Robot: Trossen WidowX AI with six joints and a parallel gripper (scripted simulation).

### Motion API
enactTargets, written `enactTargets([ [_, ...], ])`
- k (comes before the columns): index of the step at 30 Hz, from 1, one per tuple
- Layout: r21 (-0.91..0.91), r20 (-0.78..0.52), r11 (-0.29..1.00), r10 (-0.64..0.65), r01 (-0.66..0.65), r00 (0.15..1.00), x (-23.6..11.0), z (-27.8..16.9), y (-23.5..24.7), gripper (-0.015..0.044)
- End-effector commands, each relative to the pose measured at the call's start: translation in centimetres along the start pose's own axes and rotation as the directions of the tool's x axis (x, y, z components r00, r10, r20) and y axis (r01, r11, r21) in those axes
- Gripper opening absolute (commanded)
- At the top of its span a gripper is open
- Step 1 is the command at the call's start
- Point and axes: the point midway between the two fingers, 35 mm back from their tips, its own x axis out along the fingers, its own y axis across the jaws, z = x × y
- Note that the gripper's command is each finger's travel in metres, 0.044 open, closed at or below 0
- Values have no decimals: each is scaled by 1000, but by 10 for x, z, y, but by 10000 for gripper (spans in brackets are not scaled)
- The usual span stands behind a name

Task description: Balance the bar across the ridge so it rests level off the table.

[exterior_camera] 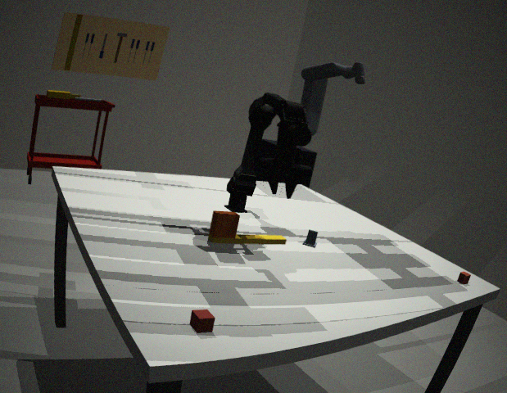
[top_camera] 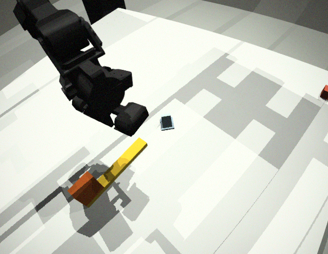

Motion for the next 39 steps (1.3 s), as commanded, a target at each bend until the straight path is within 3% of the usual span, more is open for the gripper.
enactTargets([
  [1,35,-28,999,36,-35,999,-2,-27,4,315],
  [10,108,-56,987,121,-115,991,-2,-76,19,315],
  [16,113,-58,986,128,-121,990,1,-80,20,315],
  [33,113,-58,986,128,-121,990,106,-87,34,315],
  [39,113,-58,986,128,-121,990,110,-86,35,315],
])
